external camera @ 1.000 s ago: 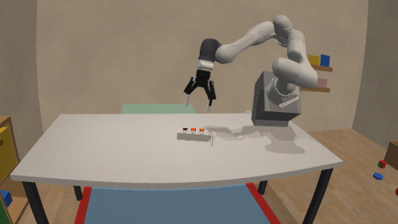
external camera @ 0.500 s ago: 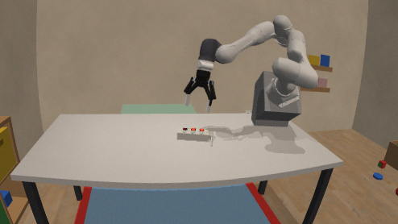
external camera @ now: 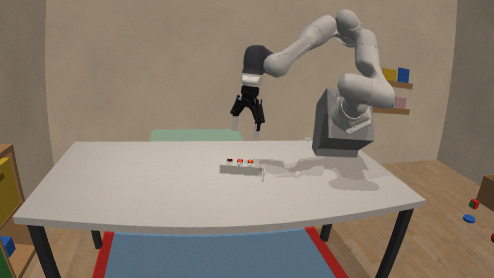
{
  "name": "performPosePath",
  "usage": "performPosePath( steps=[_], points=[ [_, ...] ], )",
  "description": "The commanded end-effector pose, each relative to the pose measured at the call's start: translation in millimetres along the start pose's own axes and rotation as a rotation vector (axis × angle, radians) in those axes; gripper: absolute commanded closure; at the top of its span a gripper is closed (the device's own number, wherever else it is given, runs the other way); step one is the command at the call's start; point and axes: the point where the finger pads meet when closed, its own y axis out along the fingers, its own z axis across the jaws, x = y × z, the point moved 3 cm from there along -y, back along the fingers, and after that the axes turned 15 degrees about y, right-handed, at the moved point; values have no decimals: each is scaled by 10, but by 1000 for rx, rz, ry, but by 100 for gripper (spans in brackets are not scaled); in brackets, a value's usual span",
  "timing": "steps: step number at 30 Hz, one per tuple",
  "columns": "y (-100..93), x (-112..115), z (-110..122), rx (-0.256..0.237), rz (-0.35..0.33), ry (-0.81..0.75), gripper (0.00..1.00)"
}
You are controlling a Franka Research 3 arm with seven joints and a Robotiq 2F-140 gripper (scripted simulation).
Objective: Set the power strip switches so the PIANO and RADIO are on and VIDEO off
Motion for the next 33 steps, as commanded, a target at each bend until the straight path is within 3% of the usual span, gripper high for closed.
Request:
performPosePath(
  steps=[1, 9, 10, 32, 33],
  points=[
    [-11, -83, -84, 18, -10, 190, 0],
    [-11, -83, -84, 18, -10, 190, 0],
    [-5, -135, -176, 41, -36, 297, 0],
    [-5, -135, -176, 41, -36, 297, 0],
    [9, -177, -256, 62, -56, 383, 0]
  ],
)
